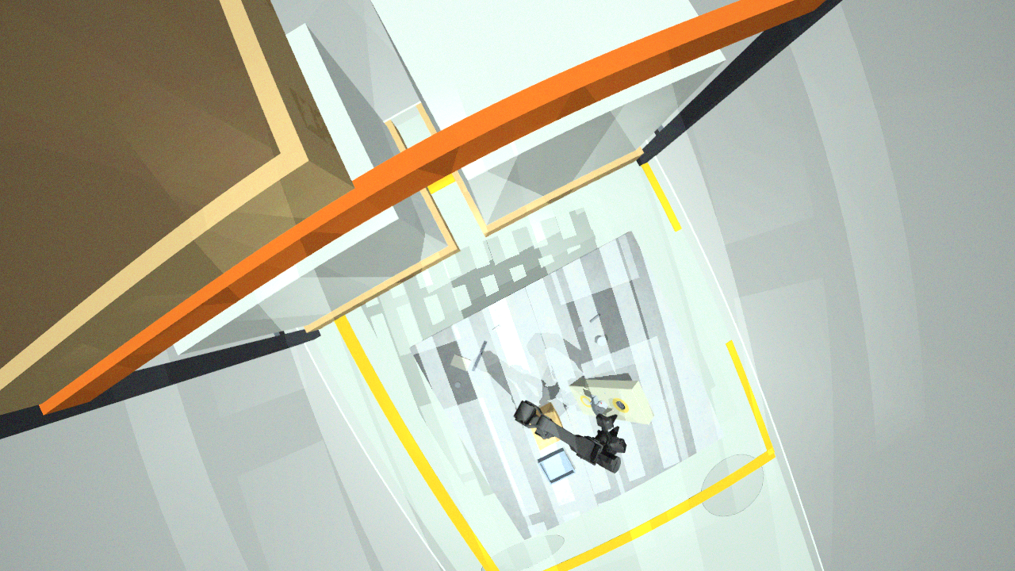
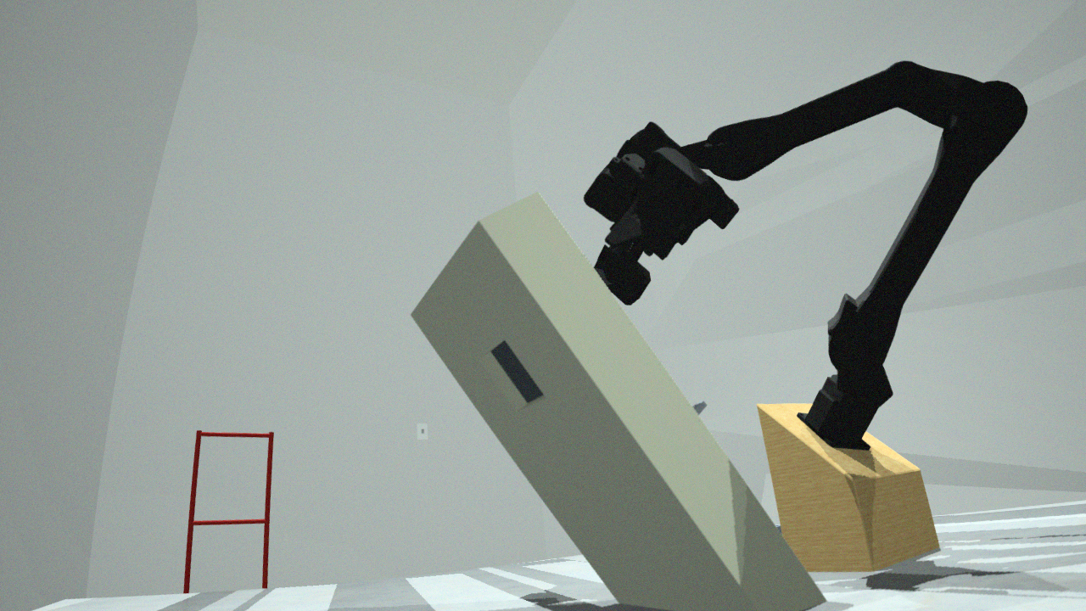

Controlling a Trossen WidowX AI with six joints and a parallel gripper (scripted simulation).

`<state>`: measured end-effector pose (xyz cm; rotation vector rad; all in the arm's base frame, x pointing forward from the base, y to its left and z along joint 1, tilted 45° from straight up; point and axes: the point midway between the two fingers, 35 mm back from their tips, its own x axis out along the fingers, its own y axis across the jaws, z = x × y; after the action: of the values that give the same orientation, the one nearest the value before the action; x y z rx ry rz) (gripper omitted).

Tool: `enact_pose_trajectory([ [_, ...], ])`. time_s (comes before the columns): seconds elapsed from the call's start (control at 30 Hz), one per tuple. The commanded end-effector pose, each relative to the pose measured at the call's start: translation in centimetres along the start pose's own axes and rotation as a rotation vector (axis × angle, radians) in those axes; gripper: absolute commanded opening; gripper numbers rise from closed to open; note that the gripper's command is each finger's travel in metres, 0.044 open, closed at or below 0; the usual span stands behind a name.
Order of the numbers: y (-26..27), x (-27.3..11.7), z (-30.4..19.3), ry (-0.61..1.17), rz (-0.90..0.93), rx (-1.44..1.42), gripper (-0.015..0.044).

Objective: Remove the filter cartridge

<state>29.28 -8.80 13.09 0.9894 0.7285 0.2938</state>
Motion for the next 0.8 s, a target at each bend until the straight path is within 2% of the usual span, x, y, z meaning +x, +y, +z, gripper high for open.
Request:
enact_pose_trajectory([
  [0.0,0.8,-1.6,1.9,-0.007,0.007,-0.011,0.0422],
  [0.03,0.8,-1.6,1.9,-0.007,0.007,-0.011,0.0440],
  [0.1,0.4,-1.1,1.1,0.021,-0.005,-0.032,0.0387],
  [0.2,-1.1,0.7,-2.8,0.164,-0.046,-0.131,0.0309],
  [0.37,-2.8,2.2,-9.4,0.419,-0.056,-0.298,0.0305],
  [0.77,-2.9,2.6,-9.7,0.429,-0.056,-0.304,0.0305],
])
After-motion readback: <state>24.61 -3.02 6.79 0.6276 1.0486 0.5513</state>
